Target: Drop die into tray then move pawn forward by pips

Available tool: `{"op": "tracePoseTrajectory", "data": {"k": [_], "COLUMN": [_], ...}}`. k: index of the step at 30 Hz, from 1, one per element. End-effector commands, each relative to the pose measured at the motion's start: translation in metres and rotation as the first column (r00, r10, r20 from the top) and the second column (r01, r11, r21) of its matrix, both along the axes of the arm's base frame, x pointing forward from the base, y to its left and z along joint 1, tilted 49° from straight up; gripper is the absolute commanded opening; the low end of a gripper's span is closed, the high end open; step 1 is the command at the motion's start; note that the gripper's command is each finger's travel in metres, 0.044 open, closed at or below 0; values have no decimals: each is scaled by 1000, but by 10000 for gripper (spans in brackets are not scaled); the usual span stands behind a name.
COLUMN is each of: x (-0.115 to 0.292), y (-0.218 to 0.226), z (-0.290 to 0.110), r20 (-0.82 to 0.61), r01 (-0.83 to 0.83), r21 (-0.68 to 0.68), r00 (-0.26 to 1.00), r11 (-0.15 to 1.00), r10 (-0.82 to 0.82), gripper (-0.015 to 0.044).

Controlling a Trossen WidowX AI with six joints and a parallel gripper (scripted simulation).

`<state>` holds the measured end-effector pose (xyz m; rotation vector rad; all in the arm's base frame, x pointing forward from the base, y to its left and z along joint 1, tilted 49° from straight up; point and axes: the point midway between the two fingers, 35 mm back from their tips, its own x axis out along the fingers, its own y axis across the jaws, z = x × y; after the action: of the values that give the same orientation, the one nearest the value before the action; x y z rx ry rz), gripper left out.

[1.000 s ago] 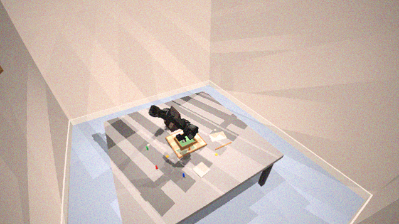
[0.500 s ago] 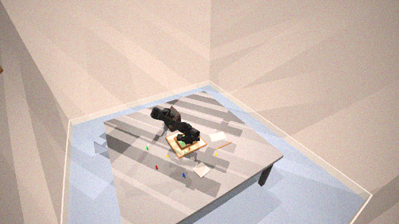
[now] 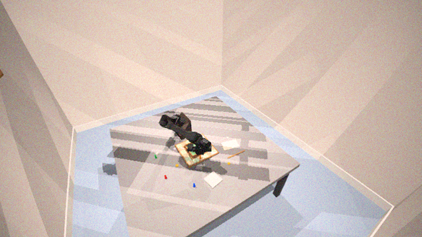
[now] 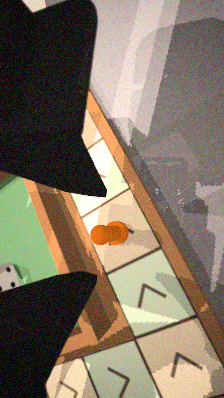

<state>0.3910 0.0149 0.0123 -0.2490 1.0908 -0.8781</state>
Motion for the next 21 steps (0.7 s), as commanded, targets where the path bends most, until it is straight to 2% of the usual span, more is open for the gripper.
{"op": "tracePoseTrajectory", "data": {"k": [1, 18, 21], "x": [0, 4, 4], "y": [-5, -23, -23], "z": [-4, -20, -20], "r20": [-4, -3, -3], "r01": [-5, -4, -4], "r21": [-8, -10, -10], "r00": [1000, 1000, 1000], "r11": [1000, 1000, 1000], "r10": [5, 4, 4], "gripper": [200, 200, 121]}}
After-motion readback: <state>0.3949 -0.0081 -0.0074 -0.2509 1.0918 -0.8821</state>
